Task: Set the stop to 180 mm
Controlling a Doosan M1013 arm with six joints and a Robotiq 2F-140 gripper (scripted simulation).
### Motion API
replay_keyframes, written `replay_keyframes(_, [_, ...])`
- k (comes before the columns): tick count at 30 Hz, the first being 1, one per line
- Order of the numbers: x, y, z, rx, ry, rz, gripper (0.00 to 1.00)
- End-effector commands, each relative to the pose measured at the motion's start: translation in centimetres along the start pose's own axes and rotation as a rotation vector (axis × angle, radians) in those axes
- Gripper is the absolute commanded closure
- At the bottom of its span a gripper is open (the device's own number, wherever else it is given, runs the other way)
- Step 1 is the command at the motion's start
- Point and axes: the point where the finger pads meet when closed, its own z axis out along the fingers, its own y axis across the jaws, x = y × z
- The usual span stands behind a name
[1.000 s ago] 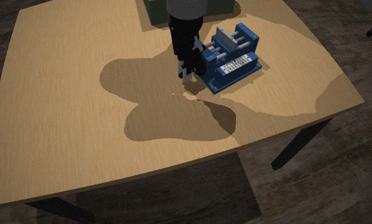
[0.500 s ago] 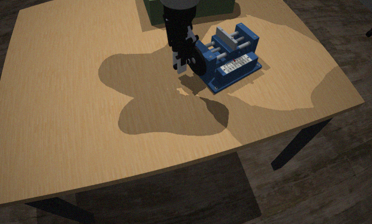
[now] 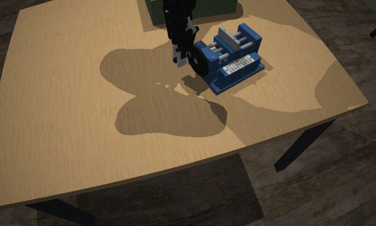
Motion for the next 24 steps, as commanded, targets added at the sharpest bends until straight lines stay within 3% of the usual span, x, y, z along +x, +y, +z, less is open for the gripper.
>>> replay_keyframes(1, [0.0,0.0,-0.6,0.001,0.000,0.000,0.96])
replay_keyframes(15, [0.0,-2.1,-3.6,0.001,0.000,0.000,0.96])
replay_keyframes(24, [0.0,-4.3,-3.8,0.001,0.000,0.000,0.96])
